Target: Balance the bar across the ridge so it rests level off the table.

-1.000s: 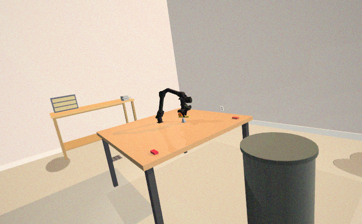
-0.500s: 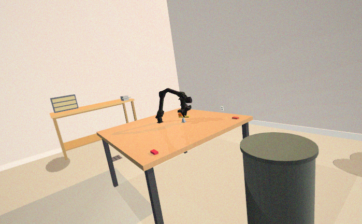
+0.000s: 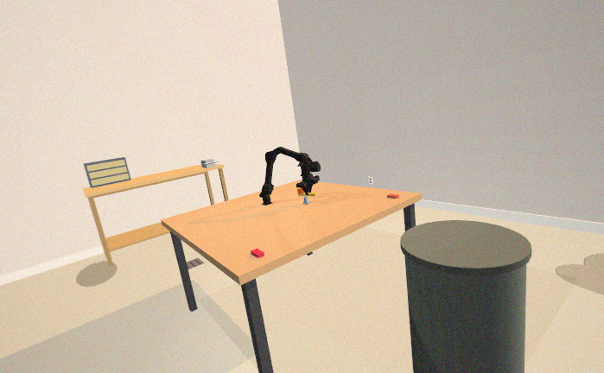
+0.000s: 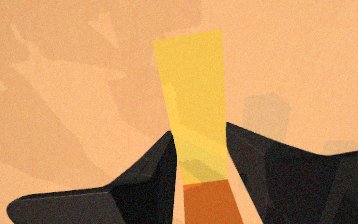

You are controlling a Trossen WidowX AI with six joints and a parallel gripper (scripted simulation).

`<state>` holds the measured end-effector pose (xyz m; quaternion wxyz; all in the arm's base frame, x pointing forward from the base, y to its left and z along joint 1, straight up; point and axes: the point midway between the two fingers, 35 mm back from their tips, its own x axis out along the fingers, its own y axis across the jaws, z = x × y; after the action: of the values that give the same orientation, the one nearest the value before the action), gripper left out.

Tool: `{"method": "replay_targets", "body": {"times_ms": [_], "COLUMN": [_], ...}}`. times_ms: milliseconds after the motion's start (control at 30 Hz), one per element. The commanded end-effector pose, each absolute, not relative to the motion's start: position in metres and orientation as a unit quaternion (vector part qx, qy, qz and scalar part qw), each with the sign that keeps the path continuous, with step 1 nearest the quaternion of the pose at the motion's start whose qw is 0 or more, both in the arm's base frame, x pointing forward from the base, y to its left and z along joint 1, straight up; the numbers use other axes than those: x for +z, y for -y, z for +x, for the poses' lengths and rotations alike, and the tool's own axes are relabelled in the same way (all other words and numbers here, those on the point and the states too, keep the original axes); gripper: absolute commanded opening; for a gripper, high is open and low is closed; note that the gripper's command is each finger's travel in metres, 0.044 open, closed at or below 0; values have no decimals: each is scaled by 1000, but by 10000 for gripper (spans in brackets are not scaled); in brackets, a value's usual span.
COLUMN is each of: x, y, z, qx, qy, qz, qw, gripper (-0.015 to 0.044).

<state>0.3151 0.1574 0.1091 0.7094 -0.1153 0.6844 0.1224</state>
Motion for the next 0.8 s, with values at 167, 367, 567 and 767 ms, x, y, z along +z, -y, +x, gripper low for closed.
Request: {"method": "replay_targets", "body": {"times_ms": [167, 367, 567, 767], "x": [108, 107, 107, 106], "y": [-157, -157, -157, -157], "z": [315, 315, 315, 315], "qx": [124, 124, 124, 124], "qy": [-685, -685, -685, -685], "qz": [-116, -116, -116, -116], "qw": [709, 709, 709, 709], "gripper": [0, 0, 0, 0]}}
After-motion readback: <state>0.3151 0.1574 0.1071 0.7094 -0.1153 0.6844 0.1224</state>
